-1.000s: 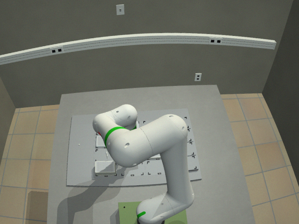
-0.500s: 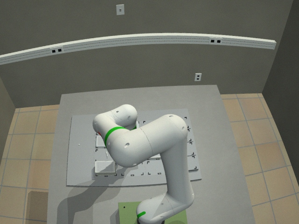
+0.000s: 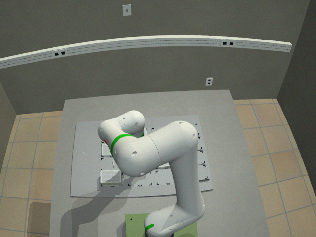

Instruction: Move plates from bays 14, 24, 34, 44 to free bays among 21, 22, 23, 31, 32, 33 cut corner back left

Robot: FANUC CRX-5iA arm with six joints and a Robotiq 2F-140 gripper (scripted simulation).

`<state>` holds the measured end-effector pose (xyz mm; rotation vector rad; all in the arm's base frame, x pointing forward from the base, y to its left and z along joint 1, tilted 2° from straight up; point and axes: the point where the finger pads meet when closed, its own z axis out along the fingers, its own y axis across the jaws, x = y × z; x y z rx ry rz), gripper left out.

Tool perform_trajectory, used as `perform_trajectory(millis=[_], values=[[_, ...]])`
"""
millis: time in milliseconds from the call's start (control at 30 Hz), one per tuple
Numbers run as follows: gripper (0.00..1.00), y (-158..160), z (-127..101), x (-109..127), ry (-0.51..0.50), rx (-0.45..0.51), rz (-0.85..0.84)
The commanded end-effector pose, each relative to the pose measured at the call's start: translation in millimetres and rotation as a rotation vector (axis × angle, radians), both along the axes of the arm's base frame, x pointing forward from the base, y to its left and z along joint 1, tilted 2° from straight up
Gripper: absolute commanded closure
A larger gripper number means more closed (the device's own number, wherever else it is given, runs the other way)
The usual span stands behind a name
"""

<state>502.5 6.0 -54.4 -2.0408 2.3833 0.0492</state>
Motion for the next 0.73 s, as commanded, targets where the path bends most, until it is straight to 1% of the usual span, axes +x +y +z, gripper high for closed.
perform_trajectory(millis=[0,700], values=[[0.3,0.0,0.9,0.8,-0.002,0.0,0.0],[0.3,-0.1,3.5,0.9,-0.002,0.0,0.0]])
